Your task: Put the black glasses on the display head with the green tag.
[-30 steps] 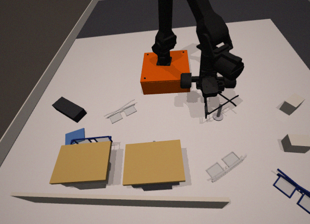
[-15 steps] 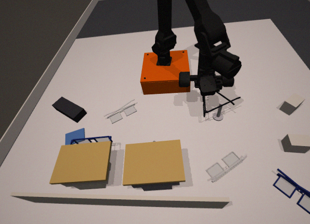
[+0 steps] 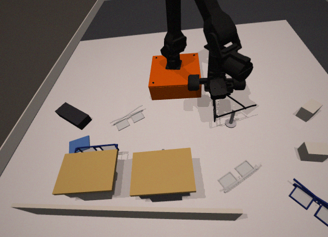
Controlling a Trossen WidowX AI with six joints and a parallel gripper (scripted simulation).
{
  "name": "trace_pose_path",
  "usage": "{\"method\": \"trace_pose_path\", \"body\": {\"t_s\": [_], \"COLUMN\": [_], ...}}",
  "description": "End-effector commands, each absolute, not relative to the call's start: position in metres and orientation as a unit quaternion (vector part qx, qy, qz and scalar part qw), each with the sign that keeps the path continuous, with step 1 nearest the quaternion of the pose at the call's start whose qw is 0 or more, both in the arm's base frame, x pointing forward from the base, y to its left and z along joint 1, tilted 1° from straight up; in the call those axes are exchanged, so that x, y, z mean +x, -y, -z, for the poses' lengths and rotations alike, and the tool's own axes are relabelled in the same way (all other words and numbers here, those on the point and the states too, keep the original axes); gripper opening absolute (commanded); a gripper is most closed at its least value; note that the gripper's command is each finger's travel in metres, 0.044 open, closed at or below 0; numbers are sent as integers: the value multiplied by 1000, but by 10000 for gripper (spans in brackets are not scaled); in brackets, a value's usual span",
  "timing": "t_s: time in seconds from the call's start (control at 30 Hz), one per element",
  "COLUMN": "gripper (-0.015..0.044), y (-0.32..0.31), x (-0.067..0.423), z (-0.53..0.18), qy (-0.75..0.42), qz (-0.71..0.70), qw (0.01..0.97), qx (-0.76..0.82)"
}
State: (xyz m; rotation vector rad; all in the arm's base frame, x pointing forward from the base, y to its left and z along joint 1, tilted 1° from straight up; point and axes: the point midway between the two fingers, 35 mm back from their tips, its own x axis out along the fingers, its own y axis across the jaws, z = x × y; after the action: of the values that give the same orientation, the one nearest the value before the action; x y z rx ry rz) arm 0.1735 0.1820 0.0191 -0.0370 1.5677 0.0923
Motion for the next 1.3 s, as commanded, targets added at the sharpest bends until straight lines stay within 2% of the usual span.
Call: {"method": "trace_pose_path", "body": {"t_s": [0.0, 1.27], "gripper": [0, 0], "y": [-179, -171], "x": [169, 147], "z": [-18, -18], "qy": [-707, -708], "qz": [-40, -40], "qw": [705, 705], "qx": [-17, -17]}}
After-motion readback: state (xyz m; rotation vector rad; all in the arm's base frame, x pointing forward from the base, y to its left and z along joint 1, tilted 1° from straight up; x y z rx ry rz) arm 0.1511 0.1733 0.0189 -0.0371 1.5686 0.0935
